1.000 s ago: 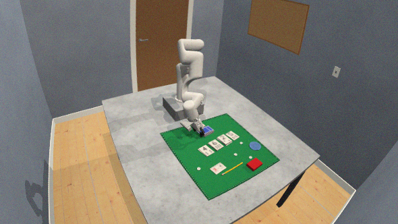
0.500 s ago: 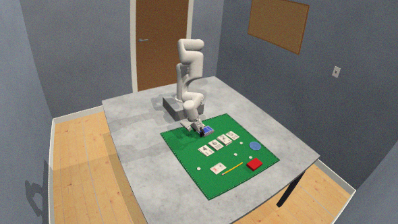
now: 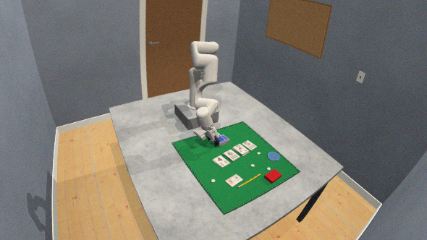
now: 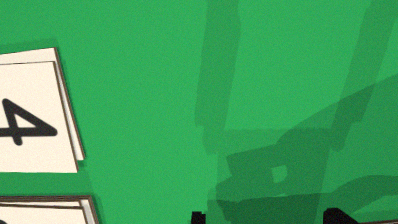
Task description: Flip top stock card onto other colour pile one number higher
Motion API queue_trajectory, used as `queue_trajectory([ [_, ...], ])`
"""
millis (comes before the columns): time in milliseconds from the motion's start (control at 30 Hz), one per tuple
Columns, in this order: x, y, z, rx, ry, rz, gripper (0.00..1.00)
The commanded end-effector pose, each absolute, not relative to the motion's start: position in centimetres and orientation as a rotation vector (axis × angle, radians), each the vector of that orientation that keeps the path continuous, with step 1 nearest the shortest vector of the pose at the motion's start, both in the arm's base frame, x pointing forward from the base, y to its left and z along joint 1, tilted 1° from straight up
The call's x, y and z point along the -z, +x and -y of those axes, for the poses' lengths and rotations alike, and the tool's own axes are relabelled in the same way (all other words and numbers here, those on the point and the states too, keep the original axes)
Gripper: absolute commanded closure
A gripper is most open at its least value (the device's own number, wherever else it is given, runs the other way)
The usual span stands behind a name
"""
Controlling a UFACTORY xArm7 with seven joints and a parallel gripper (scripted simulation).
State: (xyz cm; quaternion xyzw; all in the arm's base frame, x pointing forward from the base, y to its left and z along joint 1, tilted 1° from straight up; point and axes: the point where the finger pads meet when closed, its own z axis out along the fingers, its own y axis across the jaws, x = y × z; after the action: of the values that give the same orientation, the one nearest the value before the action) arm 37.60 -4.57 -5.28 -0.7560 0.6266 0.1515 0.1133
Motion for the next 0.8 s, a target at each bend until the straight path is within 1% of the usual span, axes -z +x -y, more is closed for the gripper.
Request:
queue_trajectory([
  [0, 4.7, 37.8, 4.6, -0.439, -2.218, -1.837, 0.26],
  [767, -0.2, 37.8, 4.6, -0.439, -2.218, -1.837, 0.26],
])
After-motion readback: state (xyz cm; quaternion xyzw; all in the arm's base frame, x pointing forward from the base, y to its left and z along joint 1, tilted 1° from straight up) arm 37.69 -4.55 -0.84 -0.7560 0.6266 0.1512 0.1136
